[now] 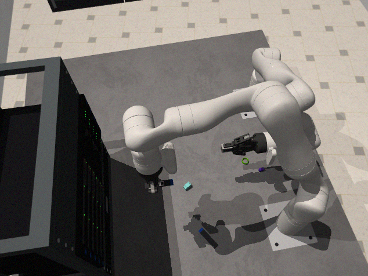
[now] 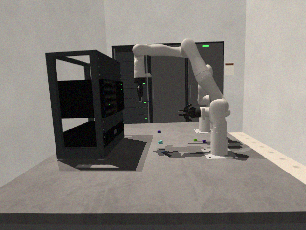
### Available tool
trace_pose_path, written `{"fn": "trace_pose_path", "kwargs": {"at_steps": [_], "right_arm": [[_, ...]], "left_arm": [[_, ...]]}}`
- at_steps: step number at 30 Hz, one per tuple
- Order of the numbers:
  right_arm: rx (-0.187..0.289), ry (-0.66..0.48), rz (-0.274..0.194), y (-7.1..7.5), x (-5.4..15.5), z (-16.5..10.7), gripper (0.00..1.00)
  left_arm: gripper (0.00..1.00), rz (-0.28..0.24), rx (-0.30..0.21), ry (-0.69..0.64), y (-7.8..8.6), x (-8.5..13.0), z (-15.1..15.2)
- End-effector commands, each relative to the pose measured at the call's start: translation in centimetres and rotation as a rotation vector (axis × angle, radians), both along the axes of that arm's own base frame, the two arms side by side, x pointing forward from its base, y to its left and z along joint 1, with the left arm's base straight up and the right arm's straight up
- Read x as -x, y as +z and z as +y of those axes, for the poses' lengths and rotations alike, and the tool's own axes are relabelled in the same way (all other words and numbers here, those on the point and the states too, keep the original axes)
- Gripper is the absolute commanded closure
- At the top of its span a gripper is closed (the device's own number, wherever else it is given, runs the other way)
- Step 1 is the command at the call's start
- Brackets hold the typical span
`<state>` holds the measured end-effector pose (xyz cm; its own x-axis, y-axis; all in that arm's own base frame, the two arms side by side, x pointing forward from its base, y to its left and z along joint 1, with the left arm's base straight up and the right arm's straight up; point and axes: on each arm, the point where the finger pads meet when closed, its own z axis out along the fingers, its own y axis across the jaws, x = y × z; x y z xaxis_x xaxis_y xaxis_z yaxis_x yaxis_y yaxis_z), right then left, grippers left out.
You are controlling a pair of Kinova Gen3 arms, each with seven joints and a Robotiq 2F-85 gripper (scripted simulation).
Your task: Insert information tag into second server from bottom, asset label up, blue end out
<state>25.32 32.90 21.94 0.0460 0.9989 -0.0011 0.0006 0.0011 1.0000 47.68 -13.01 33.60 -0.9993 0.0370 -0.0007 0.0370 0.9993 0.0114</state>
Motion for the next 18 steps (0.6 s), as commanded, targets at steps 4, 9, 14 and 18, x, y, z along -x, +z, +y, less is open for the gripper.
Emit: {"fn": "trace_pose_path", "kwargs": {"at_steps": [4, 9, 14, 18], "right_arm": [[-0.001, 0.0, -0.001, 0.1, 0.0, 0.0, 0.739], [-0.001, 0.0, -0.001, 0.1, 0.0, 0.0, 0.739], [-0.001, 0.0, -0.001, 0.1, 0.0, 0.0, 0.739], [-0.001, 0.0, -0.001, 0.1, 0.0, 0.0, 0.739]], "left_arm": [[0.809, -0.001, 0.002, 0.001, 0.2, 0.3, -5.7], [0.809, 0.0, 0.006, 0.001, 0.2, 1.1, -9.5], [0.809, 0.0, 0.009, 0.001, 0.2, 1.7, -11.8], [0.809, 0.001, 0.01, 0.001, 0.2, 2.1, -13.0]]}}
